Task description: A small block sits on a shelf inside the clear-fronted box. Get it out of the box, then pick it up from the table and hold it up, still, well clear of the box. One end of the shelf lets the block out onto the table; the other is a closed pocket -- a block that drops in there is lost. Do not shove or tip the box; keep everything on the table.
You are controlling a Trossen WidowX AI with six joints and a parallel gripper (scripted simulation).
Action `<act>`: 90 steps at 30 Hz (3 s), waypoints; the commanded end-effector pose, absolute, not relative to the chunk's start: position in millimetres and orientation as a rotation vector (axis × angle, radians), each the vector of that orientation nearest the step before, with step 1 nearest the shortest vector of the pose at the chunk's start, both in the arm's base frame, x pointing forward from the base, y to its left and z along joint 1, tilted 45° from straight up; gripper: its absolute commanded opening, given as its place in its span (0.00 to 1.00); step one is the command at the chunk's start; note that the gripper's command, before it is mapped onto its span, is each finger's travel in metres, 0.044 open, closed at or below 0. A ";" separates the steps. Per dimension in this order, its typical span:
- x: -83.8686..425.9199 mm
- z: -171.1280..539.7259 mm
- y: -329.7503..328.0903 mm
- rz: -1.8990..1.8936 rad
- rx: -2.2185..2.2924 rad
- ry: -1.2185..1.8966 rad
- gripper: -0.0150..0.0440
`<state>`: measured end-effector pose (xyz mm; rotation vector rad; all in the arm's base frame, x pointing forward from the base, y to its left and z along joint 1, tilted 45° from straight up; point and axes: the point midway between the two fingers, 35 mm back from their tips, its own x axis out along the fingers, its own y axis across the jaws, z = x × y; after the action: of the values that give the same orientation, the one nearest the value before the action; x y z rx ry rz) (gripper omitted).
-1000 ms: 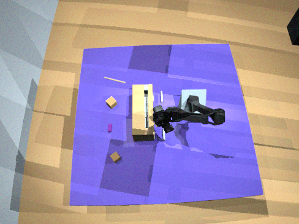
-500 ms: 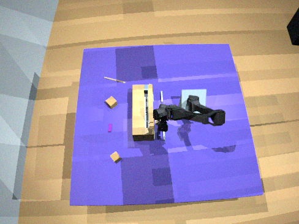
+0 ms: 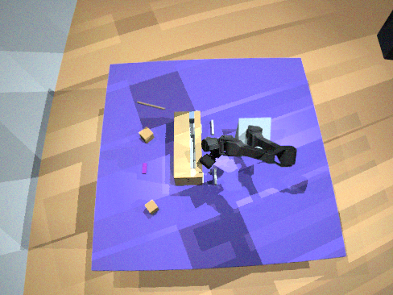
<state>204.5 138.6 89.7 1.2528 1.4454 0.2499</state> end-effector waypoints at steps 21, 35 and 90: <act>205.6 103.6 122.4 -0.444 2.072 1.635 0.25; 206.0 112.2 113.3 -0.930 2.495 1.665 0.25; 206.4 118.4 107.0 -1.311 2.749 1.644 0.25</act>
<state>206.3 106.8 117.5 2.7462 1.6401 -1.3092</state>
